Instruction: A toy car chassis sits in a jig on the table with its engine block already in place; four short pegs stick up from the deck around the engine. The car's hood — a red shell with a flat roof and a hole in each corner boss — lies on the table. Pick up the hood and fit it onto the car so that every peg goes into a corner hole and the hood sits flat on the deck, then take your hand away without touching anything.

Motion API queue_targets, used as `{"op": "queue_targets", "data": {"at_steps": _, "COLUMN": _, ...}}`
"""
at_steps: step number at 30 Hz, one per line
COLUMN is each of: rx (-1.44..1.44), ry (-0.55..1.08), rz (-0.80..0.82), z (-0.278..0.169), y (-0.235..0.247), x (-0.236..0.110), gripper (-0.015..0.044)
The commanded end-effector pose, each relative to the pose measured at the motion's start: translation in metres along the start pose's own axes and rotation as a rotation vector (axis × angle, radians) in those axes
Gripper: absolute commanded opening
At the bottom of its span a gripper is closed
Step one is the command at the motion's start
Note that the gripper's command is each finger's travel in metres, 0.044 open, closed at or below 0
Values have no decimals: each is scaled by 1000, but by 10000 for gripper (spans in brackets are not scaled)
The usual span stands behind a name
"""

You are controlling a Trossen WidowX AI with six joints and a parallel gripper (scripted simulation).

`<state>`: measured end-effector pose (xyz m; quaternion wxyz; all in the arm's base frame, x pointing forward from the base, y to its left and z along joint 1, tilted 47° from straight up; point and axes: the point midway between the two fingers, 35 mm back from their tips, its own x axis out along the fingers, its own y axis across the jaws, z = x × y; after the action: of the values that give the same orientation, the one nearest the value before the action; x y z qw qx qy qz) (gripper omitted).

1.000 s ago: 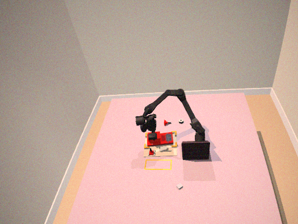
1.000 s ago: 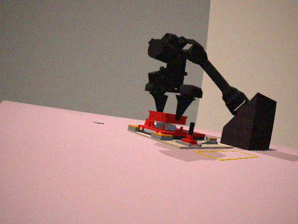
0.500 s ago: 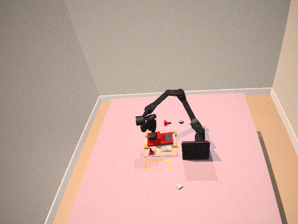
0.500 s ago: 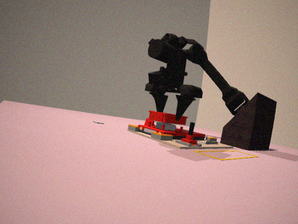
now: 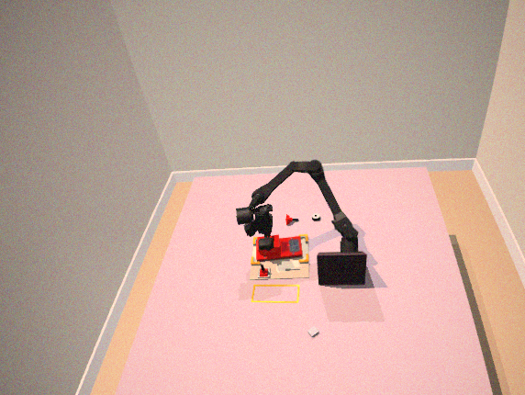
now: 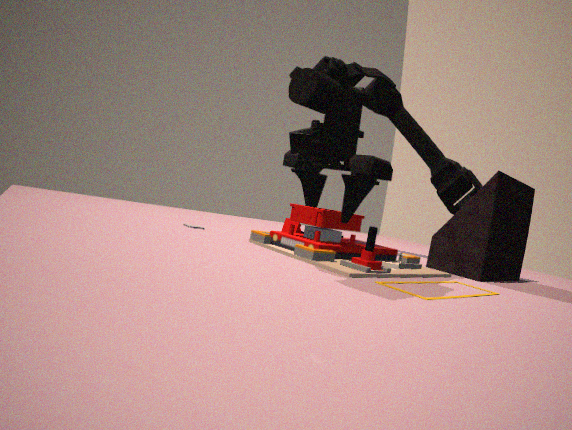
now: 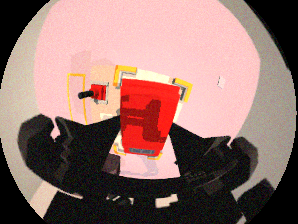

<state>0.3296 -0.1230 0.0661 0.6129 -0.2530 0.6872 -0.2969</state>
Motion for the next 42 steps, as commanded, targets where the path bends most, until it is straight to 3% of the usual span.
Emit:
{"op": "queue_targets", "data": {"at_steps": 1, "rx": 1, "ry": -6, "rz": -4, "z": 0, "y": -2, "x": -1, "gripper": 0}}
{"op": "queue_targets", "data": {"at_steps": 42, "rx": 1, "ry": -6, "rz": -4, "z": 1, "y": -2, "x": 15, "gripper": 0}}
